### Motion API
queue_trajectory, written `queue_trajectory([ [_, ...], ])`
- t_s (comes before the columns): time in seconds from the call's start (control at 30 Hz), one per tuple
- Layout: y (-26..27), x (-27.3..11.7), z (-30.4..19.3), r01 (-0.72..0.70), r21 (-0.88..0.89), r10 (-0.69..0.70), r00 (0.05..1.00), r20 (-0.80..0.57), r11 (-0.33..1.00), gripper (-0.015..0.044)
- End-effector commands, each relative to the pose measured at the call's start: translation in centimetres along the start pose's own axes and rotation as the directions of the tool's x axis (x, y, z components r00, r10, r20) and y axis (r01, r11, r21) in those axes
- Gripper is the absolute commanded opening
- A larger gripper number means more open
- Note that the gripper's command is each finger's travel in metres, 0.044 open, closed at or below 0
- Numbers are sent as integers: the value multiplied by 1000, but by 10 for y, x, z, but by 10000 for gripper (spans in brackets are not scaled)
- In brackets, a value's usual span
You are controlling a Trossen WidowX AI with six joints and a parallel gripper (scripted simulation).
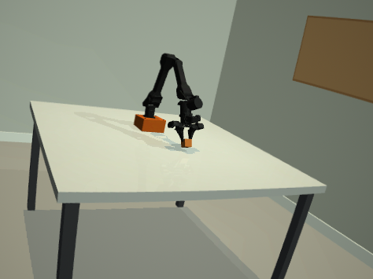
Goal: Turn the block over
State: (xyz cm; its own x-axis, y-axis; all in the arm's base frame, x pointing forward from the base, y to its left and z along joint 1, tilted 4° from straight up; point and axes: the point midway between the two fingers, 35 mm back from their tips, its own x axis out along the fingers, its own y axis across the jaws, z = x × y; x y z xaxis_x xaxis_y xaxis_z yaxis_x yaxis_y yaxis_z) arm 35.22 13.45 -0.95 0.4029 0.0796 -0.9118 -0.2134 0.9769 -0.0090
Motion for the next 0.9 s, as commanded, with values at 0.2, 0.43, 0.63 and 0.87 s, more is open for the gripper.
queue_trajectory([
  [0.2,-1,1,-3,3,7,-3,997,78,1000,0],
  [0.43,1,18,-3,3,2,-4,983,182,1000,0],
  [0.63,1,27,-5,4,0,-4,963,269,1000,0],
  [0.87,1,32,-9,5,0,-4,930,367,1000,0],
])
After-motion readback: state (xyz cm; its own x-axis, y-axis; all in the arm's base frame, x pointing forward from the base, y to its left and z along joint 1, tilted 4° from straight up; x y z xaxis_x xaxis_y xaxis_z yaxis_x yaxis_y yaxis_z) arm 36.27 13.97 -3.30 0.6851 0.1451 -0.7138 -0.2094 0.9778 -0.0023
